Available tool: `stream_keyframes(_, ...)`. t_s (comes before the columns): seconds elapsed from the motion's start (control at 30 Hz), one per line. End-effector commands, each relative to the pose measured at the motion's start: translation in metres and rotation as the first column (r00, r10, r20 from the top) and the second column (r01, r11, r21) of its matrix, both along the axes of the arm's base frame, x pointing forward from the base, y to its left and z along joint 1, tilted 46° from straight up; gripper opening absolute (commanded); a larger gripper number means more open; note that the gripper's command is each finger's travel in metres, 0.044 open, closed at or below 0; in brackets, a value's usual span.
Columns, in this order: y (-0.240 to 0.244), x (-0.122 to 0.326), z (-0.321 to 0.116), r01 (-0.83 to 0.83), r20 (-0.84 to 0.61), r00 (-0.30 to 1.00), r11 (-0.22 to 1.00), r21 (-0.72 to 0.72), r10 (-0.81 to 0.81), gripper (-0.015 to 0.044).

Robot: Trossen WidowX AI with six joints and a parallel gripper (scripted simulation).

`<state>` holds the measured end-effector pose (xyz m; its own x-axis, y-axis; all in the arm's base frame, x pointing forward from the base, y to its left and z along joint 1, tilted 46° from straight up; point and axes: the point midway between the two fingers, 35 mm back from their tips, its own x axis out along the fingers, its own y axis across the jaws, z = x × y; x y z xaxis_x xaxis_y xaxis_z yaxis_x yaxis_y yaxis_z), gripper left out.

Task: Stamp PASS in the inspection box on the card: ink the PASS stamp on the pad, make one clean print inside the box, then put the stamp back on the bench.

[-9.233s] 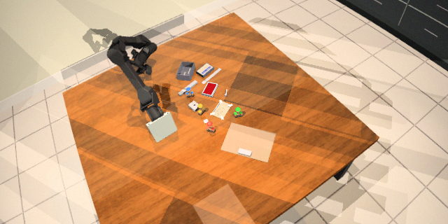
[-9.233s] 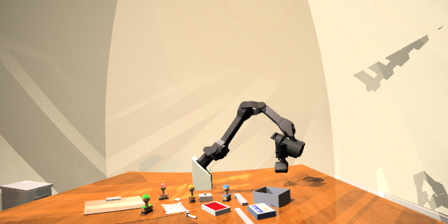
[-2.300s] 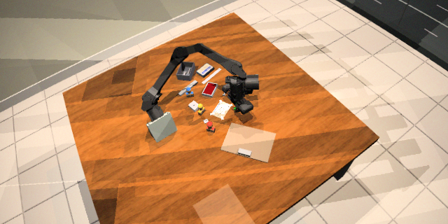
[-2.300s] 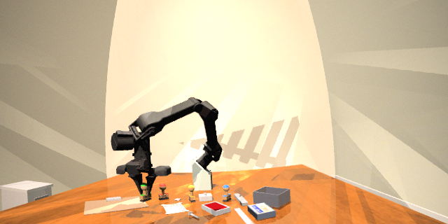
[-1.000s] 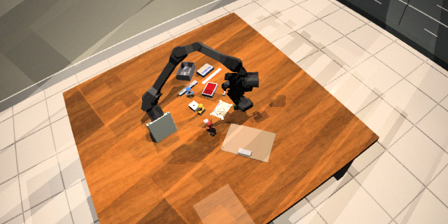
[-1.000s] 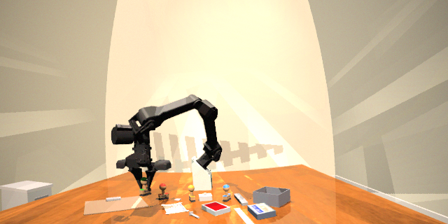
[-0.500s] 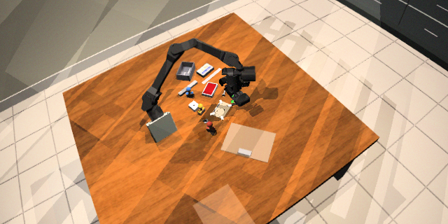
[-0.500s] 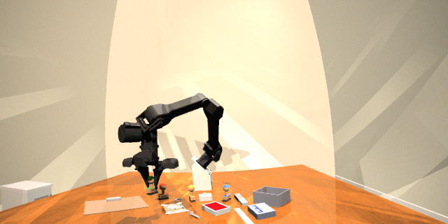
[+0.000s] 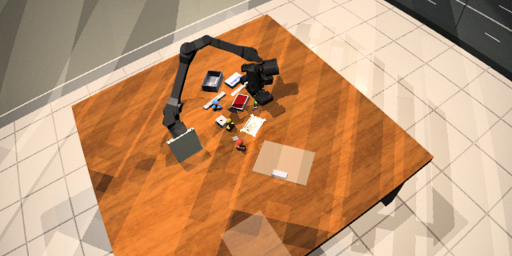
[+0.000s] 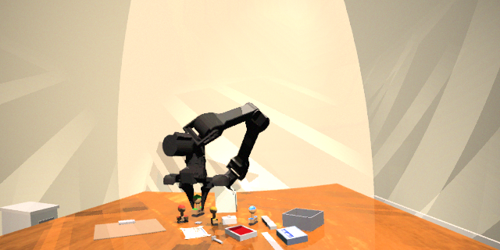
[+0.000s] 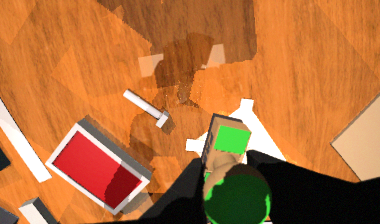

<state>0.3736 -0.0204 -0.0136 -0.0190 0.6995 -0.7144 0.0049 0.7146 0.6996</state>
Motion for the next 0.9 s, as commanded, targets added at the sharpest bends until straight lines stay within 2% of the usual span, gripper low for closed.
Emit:
stream_keyframes(0.0, 0.014, -0.003, 0.015, 0.005, 0.001, 1.000, 1.000, 0.004, -0.005, 0.0000)
stream_keyframes(0.57, 0.081, -0.036, 0.077, 0.000, -0.002, 1.000, 1.000, 0.025, 0.000, 0.0000)
stream_keyframes(0.87, 0.086, -0.037, 0.077, 0.000, -0.002, 1.000, 1.000, 0.026, 0.000, 0.0000)
